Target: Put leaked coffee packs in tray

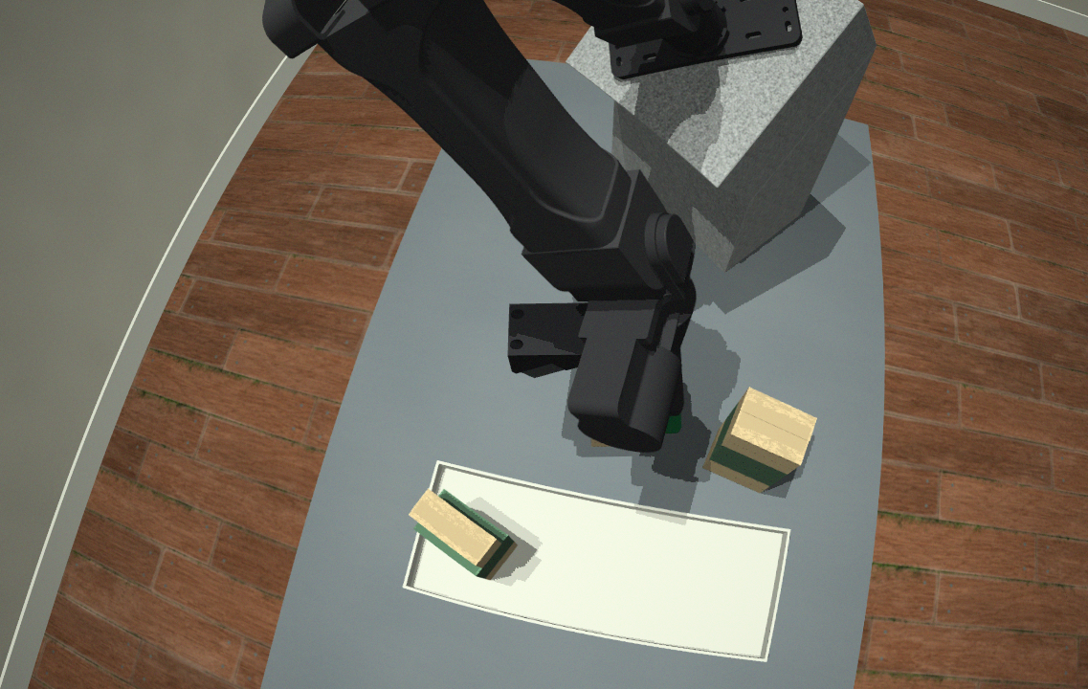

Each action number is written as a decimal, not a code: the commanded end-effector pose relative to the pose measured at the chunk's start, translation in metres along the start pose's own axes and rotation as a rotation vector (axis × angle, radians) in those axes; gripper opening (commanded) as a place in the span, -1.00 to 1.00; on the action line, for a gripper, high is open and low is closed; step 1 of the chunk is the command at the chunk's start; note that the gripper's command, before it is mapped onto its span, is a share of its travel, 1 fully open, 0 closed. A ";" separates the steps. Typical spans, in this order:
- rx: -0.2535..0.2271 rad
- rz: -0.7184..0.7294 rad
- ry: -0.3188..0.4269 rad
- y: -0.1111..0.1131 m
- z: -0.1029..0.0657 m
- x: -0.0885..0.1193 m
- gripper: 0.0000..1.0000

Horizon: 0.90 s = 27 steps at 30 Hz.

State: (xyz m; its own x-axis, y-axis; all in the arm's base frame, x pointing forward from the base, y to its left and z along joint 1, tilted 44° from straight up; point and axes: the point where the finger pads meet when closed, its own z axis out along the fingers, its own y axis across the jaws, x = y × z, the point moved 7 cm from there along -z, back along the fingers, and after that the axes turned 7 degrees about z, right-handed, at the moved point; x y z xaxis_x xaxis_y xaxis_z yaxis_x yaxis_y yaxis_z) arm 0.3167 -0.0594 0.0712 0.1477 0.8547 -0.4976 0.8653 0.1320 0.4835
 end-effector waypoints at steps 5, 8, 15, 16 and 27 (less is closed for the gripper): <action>-0.012 -0.002 -0.005 0.007 -0.001 0.000 0.58; -0.013 -0.002 -0.005 0.007 -0.002 0.000 0.58; -0.002 -0.007 -0.001 -0.003 -0.028 0.001 0.58; -0.007 -0.004 -0.002 -0.001 -0.036 0.001 0.58; -0.034 0.015 -0.001 0.010 -0.094 -0.003 0.58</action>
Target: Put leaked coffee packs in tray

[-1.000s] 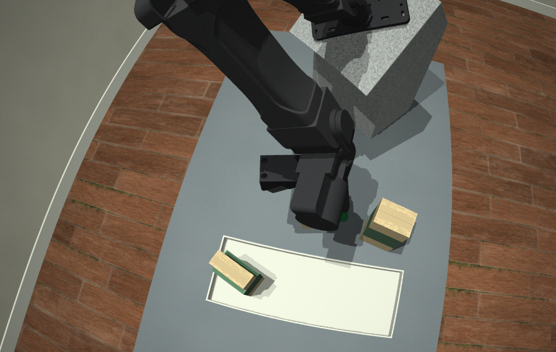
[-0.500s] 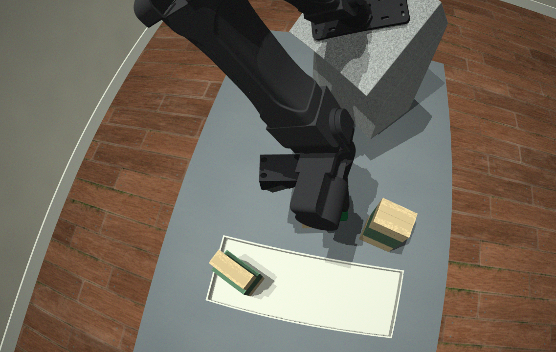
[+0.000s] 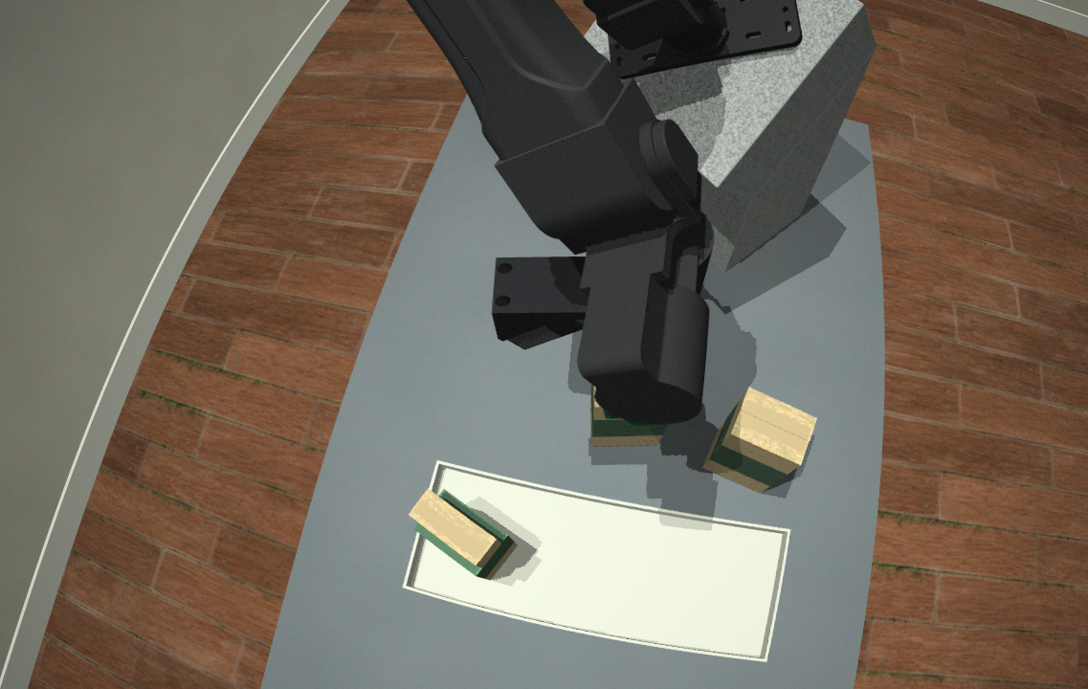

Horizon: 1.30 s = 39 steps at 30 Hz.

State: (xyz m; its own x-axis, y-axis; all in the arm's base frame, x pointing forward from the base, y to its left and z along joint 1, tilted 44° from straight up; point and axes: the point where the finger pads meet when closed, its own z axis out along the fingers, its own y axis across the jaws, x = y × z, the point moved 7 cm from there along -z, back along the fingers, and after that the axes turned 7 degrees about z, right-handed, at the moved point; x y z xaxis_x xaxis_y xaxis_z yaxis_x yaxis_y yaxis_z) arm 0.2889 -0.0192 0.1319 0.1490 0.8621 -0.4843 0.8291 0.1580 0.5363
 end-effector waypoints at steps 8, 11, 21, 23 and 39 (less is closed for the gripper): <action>0.065 -0.015 -0.014 -0.005 -0.013 0.002 0.58; 0.065 -0.016 -0.014 -0.006 -0.013 0.002 0.58; 0.067 -0.171 -0.007 -0.001 -0.012 0.009 0.58; 0.069 -0.270 -0.002 0.002 -0.011 0.013 0.58; 0.072 -0.824 0.025 0.011 -0.010 0.040 0.58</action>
State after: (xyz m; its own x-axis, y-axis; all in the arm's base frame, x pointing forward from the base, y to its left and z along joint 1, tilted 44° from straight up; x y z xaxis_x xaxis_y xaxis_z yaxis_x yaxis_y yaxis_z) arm 0.2943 0.0149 0.1217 -0.4239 0.6006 -0.6780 0.7773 0.6255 0.0681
